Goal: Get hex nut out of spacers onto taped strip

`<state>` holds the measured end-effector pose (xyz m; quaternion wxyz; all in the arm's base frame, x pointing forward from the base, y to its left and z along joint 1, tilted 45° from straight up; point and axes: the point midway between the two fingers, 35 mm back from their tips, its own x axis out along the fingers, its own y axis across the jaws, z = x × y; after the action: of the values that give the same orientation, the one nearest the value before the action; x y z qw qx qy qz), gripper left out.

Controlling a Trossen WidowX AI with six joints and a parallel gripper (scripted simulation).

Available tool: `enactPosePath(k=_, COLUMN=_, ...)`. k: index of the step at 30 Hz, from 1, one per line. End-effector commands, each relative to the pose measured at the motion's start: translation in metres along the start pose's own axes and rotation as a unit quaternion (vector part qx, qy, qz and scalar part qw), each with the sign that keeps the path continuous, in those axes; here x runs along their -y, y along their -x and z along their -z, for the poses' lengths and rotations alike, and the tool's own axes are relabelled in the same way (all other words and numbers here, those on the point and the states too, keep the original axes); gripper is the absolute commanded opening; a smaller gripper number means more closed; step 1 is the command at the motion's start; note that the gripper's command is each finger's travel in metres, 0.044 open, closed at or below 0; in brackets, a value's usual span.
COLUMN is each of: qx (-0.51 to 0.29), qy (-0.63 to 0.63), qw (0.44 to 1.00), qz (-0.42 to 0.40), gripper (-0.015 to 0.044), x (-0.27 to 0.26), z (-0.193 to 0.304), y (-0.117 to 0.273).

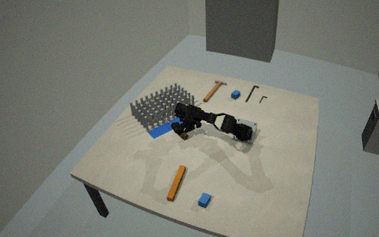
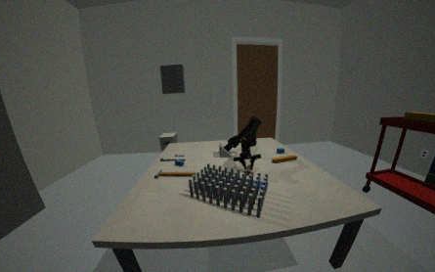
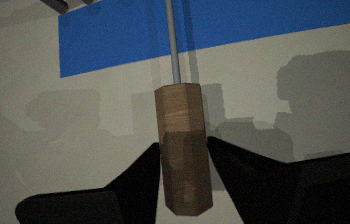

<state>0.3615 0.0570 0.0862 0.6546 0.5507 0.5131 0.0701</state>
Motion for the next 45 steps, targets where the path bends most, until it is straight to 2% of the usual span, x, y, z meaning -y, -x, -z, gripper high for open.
enactPosePath(k=1, qx=0.003, qy=-0.001, qw=1.000, qz=0.002, gripper=0.0000, x=0.000, z=0.002, y=0.001)
enactPosePath(k=45, qx=0.003, qy=-0.002, qw=1.000, qz=0.002, gripper=0.0000, x=0.001, z=0.026, y=0.010)
